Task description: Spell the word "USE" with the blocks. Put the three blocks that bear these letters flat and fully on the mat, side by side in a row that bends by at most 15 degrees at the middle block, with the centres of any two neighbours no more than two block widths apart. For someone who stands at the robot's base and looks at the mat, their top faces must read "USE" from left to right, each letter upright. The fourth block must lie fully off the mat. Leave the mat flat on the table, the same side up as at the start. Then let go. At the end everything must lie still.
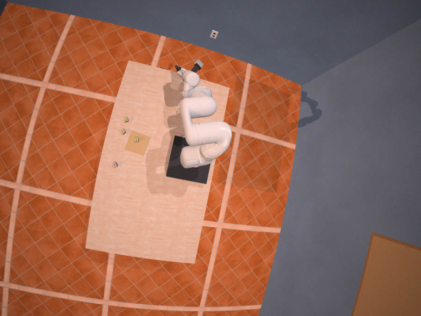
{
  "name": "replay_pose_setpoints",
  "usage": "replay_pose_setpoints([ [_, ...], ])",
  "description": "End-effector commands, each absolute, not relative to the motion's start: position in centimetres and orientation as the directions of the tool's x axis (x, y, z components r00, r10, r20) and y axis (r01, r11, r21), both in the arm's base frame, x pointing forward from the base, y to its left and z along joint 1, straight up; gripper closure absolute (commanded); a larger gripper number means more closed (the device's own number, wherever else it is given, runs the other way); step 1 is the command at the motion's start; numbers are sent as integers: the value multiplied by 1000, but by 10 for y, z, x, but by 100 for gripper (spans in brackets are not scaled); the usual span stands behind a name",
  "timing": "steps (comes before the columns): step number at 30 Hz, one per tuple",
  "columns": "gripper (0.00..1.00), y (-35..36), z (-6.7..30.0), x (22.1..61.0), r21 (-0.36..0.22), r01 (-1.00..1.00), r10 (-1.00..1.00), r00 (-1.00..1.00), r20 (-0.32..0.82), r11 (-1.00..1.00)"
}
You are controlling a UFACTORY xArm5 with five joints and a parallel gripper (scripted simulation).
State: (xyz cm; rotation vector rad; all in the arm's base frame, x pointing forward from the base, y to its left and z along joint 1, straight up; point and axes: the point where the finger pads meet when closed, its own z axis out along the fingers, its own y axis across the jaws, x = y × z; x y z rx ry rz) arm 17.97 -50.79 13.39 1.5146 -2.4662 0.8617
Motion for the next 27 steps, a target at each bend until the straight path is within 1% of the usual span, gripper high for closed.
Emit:
replay_pose_setpoints([
  [1, 0, -509, 136, 180, -406, -850, -780, -492, 387, 335],
  [19, 0, -508, 136, 181, -405, -852, -782, -488, 388, 331],
  [21, 0, -506, 135, 190, -403, -863, -792, -465, 396, 305],
  [24, 0, -492, 130, 226, -392, -900, -828, -363, 428, 192],
  [27, 0, -483, 128, 247, -384, -915, -842, -302, 447, 125],
])
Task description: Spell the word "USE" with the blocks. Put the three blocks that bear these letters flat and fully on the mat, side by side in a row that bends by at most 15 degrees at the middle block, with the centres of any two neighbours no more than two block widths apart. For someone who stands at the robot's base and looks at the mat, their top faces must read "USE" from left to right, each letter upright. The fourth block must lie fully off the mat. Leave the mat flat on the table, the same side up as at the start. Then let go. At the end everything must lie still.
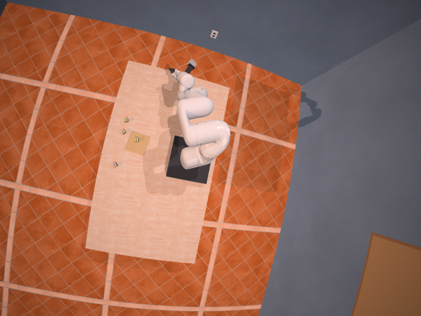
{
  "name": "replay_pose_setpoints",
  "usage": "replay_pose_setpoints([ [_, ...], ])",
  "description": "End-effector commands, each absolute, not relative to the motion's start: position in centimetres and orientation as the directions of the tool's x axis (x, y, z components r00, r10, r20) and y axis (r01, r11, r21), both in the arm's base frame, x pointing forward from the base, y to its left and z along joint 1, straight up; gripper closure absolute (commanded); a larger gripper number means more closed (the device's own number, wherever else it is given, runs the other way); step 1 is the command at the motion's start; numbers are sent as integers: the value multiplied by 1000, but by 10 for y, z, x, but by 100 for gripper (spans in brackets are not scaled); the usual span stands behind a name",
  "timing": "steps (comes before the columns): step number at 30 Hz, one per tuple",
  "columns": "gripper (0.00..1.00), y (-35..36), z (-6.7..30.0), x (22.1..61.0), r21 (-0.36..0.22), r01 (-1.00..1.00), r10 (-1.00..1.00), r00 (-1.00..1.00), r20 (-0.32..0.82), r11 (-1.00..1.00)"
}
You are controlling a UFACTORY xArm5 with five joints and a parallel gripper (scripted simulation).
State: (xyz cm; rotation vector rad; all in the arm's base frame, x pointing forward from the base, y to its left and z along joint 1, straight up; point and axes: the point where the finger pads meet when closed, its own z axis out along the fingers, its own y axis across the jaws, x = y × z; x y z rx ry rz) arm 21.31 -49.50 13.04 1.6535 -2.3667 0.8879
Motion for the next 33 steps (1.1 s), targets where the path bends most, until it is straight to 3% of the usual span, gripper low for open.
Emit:
replay_pose_setpoints([
  [1, 0, -479, 127, 255, -380, -920, -847, -276, 455, 96],
  [20, 0, -381, 112, 391, -293, -866, -791, 170, 587, -404],
  [24, 0, -368, 110, 403, -281, -845, -770, 215, 600, -455],
  [33, 0, -292, 103, 460, -210, -693, -621, 416, 664, -689],
])
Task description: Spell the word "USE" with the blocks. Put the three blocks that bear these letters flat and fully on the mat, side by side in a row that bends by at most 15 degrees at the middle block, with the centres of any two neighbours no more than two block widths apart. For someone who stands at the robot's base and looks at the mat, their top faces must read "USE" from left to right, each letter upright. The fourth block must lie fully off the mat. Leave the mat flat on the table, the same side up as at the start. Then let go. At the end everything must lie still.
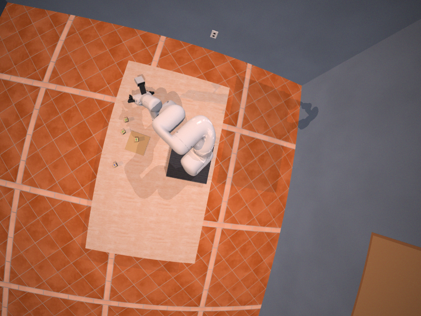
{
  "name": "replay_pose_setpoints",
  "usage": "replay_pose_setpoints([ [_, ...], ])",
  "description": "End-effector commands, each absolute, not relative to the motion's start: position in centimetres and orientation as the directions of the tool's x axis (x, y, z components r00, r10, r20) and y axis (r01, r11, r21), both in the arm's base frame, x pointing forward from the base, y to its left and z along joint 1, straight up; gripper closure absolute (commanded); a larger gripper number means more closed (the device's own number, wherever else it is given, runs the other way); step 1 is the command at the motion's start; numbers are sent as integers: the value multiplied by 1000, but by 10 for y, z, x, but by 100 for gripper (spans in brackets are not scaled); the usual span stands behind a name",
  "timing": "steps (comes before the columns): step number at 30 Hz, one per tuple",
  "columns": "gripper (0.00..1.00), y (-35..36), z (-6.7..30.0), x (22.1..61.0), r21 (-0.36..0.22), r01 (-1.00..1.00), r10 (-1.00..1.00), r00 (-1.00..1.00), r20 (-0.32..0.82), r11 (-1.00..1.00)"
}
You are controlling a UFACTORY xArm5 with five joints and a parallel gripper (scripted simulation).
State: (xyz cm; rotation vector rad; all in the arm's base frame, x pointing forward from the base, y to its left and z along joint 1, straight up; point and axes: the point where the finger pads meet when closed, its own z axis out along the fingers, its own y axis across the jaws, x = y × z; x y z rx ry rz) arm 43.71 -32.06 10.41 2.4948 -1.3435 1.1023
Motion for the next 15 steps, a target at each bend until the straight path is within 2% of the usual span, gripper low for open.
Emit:
replay_pose_setpoints([
  [1, 0, -284, 102, 465, -202, -674, -602, 434, 670, -710],
  [8, 0, -243, 99, 487, -162, -577, -507, 507, 697, -800],
  [9, 0, -218, 97, 498, -137, -513, -445, 543, 712, -847],
  [15, 0, -171, 94, 514, -89, -390, -324, 594, 736, -917],
])
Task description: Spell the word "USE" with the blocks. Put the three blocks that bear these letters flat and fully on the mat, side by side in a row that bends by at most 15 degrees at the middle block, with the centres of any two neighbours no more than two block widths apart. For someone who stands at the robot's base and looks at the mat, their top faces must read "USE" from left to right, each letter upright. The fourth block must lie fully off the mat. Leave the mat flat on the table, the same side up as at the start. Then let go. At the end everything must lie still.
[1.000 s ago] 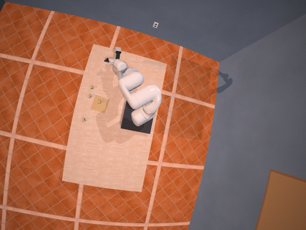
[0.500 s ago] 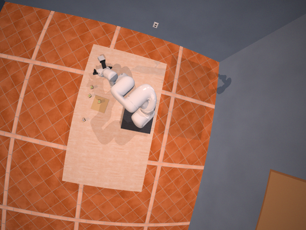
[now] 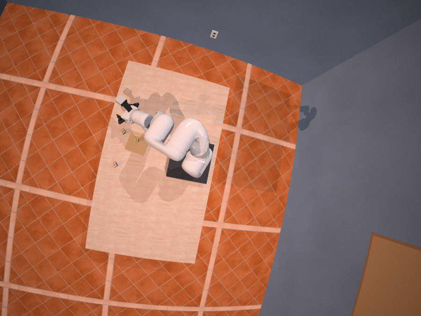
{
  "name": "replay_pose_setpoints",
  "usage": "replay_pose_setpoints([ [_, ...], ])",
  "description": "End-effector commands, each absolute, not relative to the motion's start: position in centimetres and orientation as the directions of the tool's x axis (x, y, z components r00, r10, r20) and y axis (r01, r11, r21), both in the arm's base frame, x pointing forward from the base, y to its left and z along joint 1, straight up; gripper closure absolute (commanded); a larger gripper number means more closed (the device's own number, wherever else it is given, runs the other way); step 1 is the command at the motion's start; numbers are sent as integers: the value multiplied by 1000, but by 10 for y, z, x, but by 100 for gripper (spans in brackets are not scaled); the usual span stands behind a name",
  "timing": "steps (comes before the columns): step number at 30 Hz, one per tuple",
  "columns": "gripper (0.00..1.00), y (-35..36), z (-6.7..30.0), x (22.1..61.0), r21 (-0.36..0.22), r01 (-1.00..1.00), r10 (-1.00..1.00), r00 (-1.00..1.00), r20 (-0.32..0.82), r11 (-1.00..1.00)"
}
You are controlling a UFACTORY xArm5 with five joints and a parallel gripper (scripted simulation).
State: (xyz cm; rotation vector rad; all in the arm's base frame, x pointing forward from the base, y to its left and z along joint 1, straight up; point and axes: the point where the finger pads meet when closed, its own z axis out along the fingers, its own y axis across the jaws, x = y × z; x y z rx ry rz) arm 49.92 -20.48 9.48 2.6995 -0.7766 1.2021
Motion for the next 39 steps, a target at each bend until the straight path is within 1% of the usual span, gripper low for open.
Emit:
replay_pose_setpoints([
  [1, 0, -162, 93, 516, -80, -365, -301, 601, 740, -927],
  [8, 0, -98, 90, 529, -13, -193, -133, 629, 766, -981],
  [10, 0, -98, 90, 529, -13, -193, -133, 629, 766, -981],
  [11, 0, -71, 88, 532, 17, -118, -62, 630, 774, -993],
  [19, 0, -2, 86, 533, 94, 68, 116, 603, 790, -993],
  [25, 0, 53, 84, 526, 160, 214, 254, 550, 796, -964],
  [27, 0, 53, 84, 526, 160, 214, 254, 550, 796, -964],
  [28, 0, 80, 83, 521, 193, 281, 317, 515, 797, -940],
  [37, 0, 154, 81, 497, 288, 454, 477, 384, 791, -843],
  [39, 0, 163, 81, 493, 299, 473, 494, 365, 789, -828],
])
